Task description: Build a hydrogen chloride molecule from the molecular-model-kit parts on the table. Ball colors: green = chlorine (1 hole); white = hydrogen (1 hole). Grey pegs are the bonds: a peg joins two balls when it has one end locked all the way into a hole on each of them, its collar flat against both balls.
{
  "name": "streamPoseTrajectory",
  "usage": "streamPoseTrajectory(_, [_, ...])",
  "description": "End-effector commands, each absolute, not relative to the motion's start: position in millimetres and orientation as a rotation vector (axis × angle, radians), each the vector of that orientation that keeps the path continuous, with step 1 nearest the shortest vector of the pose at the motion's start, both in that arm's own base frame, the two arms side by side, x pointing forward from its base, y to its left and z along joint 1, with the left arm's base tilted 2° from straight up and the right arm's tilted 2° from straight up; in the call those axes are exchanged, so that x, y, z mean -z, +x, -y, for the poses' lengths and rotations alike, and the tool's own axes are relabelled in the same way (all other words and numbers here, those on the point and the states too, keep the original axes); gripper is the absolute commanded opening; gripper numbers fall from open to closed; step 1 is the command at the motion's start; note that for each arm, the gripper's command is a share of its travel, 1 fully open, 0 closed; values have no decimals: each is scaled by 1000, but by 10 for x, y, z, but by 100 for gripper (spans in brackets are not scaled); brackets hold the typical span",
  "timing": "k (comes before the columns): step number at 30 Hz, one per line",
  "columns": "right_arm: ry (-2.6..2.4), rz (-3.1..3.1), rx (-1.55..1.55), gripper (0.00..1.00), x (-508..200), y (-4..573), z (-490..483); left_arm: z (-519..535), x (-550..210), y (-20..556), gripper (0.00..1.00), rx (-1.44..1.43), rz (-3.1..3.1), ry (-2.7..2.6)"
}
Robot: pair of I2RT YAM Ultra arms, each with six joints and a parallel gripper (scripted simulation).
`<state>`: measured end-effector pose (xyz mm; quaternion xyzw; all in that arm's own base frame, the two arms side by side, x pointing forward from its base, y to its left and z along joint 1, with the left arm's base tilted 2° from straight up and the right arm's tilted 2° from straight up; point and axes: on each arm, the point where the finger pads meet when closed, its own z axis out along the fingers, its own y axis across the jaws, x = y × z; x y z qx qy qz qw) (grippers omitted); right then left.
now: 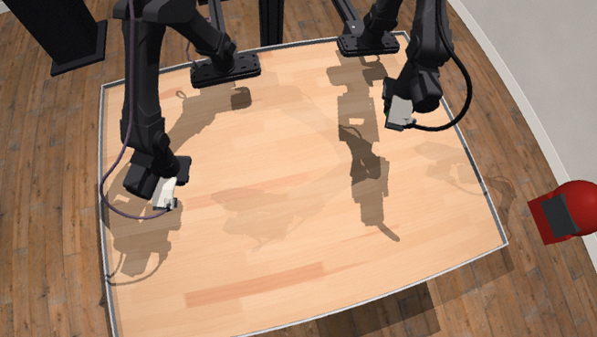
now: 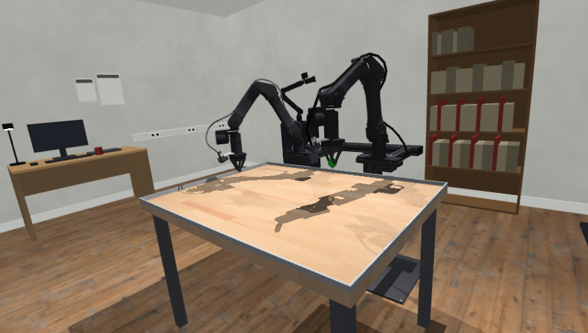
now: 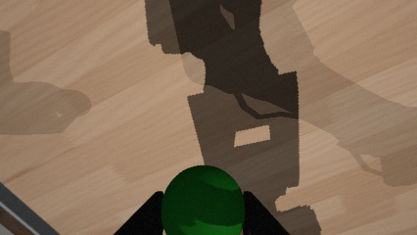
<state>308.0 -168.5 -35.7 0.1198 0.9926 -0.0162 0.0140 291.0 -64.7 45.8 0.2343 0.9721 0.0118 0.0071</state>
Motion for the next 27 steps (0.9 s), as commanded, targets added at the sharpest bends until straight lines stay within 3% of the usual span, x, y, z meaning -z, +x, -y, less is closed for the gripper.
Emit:
streamPoseTrajectory(1, [365, -3036, 75, 0, 154, 3233, 1719, 760, -635, 3011, 0, 48, -2956, 630])
streamPoseTrajectory(27, [363, -3016, 86, 0, 107, 3281, 1744, 1407, -1173, 2861, 0, 747, -2683, 49])
